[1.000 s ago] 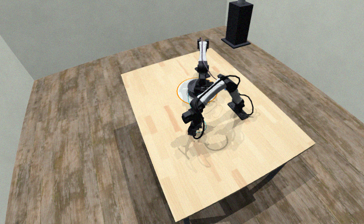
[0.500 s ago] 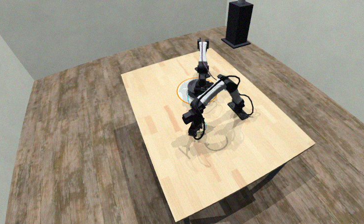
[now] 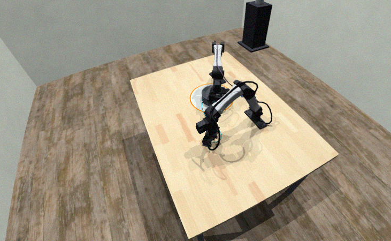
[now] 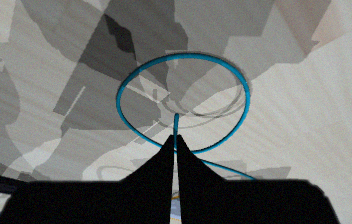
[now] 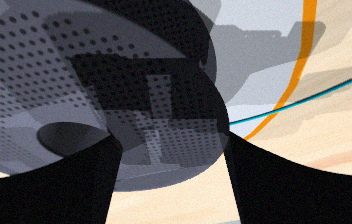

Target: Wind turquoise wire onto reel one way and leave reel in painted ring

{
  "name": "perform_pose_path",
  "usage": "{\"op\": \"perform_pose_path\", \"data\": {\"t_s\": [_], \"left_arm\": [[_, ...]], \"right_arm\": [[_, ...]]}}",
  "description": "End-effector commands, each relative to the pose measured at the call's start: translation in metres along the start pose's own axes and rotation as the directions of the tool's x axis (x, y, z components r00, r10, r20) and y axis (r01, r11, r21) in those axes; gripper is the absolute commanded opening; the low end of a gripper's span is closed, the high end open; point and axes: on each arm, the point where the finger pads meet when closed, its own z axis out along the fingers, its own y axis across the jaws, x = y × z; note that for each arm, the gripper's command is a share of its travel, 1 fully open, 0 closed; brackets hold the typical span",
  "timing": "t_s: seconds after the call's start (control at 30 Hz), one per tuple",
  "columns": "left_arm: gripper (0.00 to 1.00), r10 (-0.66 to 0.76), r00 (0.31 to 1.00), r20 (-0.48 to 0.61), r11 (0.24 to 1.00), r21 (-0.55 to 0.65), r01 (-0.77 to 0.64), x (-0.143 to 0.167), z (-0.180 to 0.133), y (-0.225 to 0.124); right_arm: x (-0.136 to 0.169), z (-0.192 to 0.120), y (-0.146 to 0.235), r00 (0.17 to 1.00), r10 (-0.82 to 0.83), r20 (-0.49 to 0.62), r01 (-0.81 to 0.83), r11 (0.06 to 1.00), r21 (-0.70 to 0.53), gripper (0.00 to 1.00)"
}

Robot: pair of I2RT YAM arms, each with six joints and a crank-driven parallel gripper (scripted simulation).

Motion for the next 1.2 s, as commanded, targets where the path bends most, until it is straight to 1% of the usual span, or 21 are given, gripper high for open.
{"op": "perform_pose_path", "data": {"t_s": [0.0,0.03,0.1,0.13,0.23,0.3,0.37,0.43,0.5,0.6,0.67,0.7,0.83,0.97,1.07,1.17], "left_arm": [[0.0,0.001,0.999,0.037,1.0,0.025,-0.002,-0.005,-0.017,-0.002],[0.0,0.002,0.999,0.037,1.0,0.025,-0.002,-0.005,-0.017,-0.003],[0.0,0.002,0.999,0.037,1.0,0.025,-0.002,-0.005,-0.017,-0.003],[0.0,0.003,0.999,0.039,1.0,0.024,-0.003,-0.005,-0.018,-0.003],[0.0,0.002,0.999,0.042,1.0,0.023,-0.003,-0.005,-0.019,-0.003],[0.0,-0.003,0.999,0.042,1.0,0.023,0.002,-0.006,-0.02,-0.004],[0.0,-0.012,0.999,0.042,1.0,0.024,0.011,-0.006,-0.02,-0.004],[0.0,-0.025,0.999,0.042,0.999,0.024,0.024,-0.007,-0.021,-0.005],[0.0,-0.038,0.998,0.041,0.999,0.025,0.037,-0.007,-0.022,-0.006],[0.0,-0.058,0.997,0.041,0.998,0.026,0.057,-0.009,-0.022,-0.007],[0.0,-0.058,0.997,0.041,0.998,0.026,0.057,-0.009,-0.022,-0.007],[0.0,-0.07,0.997,0.04,0.997,0.026,0.069,-0.009,-0.022,-0.007],[0.0,-0.055,0.998,0.041,0.998,0.025,0.054,-0.009,-0.021,-0.007],[0.0,-0.018,0.999,0.042,1.0,0.024,0.017,-0.01,-0.02,-0.006],[0.0,0.014,0.999,0.043,1.0,0.023,-0.015,-0.01,-0.02,-0.006],[0.0,0.05,0.998,0.043,0.998,0.021,-0.051,-0.01,-0.018,-0.006]], "right_arm": [[0.001,0.004,-0.003,0.999,0.052,0.01,-0.052,0.999,0.009,0.75],[0.004,0.004,-0.003,0.997,0.078,0.01,-0.079,0.997,0.009,0.75],[0.004,0.004,-0.003,0.997,0.078,0.01,-0.079,0.997,0.009,0.75],[0.007,0.004,-0.003,0.994,0.112,0.01,-0.112,0.994,0.008,0.75],[0.021,0.004,0.0,0.969,0.248,0.012,-0.248,0.969,0.007,0.75],[0.033,0.005,0.004,0.93,0.368,0.012,-0.368,0.93,0.005,0.75],[0.046,0.005,0.011,0.863,0.505,0.013,-0.505,0.863,0.003,0.75],[0.059,0.005,0.021,0.767,0.642,0.013,-0.642,0.767,0.001,0.75],[0.07,0.005,0.035,0.674,0.739,0.015,-0.739,0.674,-0.001,0.75],[0.08,0.005,0.063,0.509,0.861,0.019,-0.861,0.509,-0.003,0.75],[0.08,0.005,0.063,0.509,0.861,0.019,-0.861,0.509,-0.003,0.75],[0.08,0.005,0.071,0.35,0.937,0.015,-0.937,0.35,-0.007,0.75],[0.071,0.006,0.109,0.118,0.993,0.019,-0.993,0.118,-0.011,0.75],[0.048,0.006,0.141,-0.122,0.992,0.02,-0.992,-0.122,-0.017,0.75],[0.026,0.006,0.151,-0.289,0.957,0.018,-0.957,-0.289,-0.021,0.75],[0.006,0.005,0.152,-0.431,0.902,0.013,-0.902,-0.43,-0.025,0.75]]}}
